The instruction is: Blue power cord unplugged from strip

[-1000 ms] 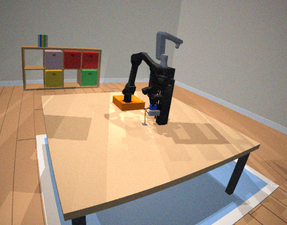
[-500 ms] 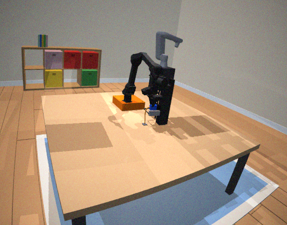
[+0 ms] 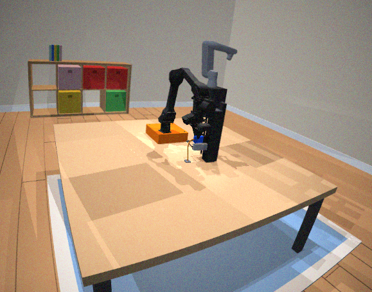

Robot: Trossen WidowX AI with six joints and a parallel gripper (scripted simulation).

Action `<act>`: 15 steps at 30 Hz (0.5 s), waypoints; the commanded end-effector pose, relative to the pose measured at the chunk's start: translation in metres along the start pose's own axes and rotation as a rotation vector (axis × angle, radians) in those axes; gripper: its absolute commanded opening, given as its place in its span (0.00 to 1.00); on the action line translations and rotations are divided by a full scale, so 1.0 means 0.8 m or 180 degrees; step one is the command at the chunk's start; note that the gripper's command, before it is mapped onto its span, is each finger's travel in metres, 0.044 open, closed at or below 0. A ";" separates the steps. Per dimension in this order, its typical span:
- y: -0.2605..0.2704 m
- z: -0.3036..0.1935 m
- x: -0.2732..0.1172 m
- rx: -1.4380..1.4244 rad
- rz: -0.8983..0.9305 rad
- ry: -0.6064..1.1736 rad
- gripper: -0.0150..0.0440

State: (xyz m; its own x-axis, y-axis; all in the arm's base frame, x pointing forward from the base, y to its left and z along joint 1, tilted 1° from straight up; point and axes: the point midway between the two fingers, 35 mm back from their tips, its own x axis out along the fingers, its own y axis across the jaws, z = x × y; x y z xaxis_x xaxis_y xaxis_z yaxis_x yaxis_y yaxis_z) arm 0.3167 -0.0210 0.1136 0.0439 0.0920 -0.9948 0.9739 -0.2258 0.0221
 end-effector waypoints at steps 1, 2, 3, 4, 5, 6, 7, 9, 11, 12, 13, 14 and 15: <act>-0.002 0.052 -0.005 0.0187 0.0012 -0.0285 0.25; -0.002 0.054 -0.005 0.0188 0.0012 -0.0286 0.25; -0.002 0.056 -0.005 0.0188 0.0011 -0.0286 0.25; -0.003 0.058 -0.005 0.0188 0.0011 -0.0286 0.25; -0.003 0.060 -0.006 0.0188 0.0010 -0.0287 0.25; -0.003 0.062 -0.006 0.0189 0.0009 -0.0287 0.25; -0.004 0.064 -0.006 0.0189 0.0009 -0.0288 0.25; -0.002 0.049 -0.005 0.0120 0.0005 -0.0259 0.30; -0.002 0.049 -0.005 0.0120 0.0005 -0.0259 0.39; -0.002 0.049 -0.005 0.0120 0.0005 -0.0259 0.43; -0.002 0.049 -0.005 0.0120 0.0005 -0.0259 0.48; -0.002 0.049 -0.005 0.0120 0.0005 -0.0259 0.52; -0.002 0.049 -0.005 0.0120 0.0005 -0.0259 0.53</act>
State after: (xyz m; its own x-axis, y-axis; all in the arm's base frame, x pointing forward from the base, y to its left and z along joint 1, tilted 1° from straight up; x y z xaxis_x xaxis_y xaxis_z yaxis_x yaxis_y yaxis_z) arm 0.3062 -0.0596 0.1138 0.0258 0.0102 -0.9996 0.9655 -0.2594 0.0223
